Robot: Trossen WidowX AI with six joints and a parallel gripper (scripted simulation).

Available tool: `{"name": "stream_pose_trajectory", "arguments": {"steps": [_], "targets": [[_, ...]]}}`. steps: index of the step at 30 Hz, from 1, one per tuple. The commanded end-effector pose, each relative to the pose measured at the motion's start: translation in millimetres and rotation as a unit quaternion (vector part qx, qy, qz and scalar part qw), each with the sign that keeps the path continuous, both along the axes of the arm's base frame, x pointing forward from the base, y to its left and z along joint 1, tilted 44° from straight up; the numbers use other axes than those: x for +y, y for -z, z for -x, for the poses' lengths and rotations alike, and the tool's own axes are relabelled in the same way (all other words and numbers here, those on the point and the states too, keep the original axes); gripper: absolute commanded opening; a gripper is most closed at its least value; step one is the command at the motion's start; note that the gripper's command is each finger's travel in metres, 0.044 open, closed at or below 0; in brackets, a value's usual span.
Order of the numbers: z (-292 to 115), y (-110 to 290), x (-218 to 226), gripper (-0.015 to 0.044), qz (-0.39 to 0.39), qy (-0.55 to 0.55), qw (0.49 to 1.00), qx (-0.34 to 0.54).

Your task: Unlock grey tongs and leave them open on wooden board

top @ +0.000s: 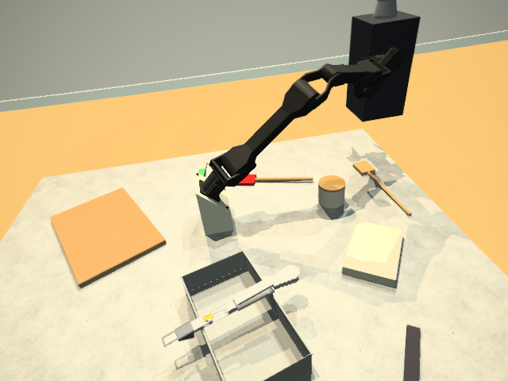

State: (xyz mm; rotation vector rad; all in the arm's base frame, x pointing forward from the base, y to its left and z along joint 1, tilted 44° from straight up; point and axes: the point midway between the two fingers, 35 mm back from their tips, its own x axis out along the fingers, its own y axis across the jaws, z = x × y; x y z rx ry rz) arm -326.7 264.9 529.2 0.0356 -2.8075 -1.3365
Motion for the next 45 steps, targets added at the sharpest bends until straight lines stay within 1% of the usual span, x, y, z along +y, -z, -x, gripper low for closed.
{"name": "stream_pose_trajectory", "arguments": {"steps": [1,5,6,10,16,21,25,29,35,41,42,45], "targets": [[-0.7,0.3,1.0,0.0374,0.000,0.002,1.000,0.000],[-10.4,4.0,15.1,0.0269,-0.007,0.024,1.000,-0.003],[-14.7,5.6,21.1,0.0260,-0.010,0.033,0.999,-0.004],[-42.0,15.2,53.9,0.0260,-0.026,0.087,0.996,-0.011],[-106.5,35.4,110.5,0.0260,-0.055,0.193,0.979,-0.033],[-172.7,54.3,148.7,0.0260,-0.076,0.282,0.955,-0.058],[-228.8,69.7,169.8,0.0260,-0.090,0.348,0.930,-0.082],[-278.6,83.2,181.3,0.0260,-0.099,0.402,0.904,-0.103],[-373.5,109.6,187.2,0.0260,-0.110,0.493,0.850,-0.148],[-470.7,140.8,173.8,0.0260,-0.113,0.574,0.786,-0.201],[-479.9,137.8,169.9,0.0260,-0.128,0.580,0.777,-0.209],[-519.2,155.6,157.7,0.0260,-0.115,0.606,0.754,-0.226]]}}
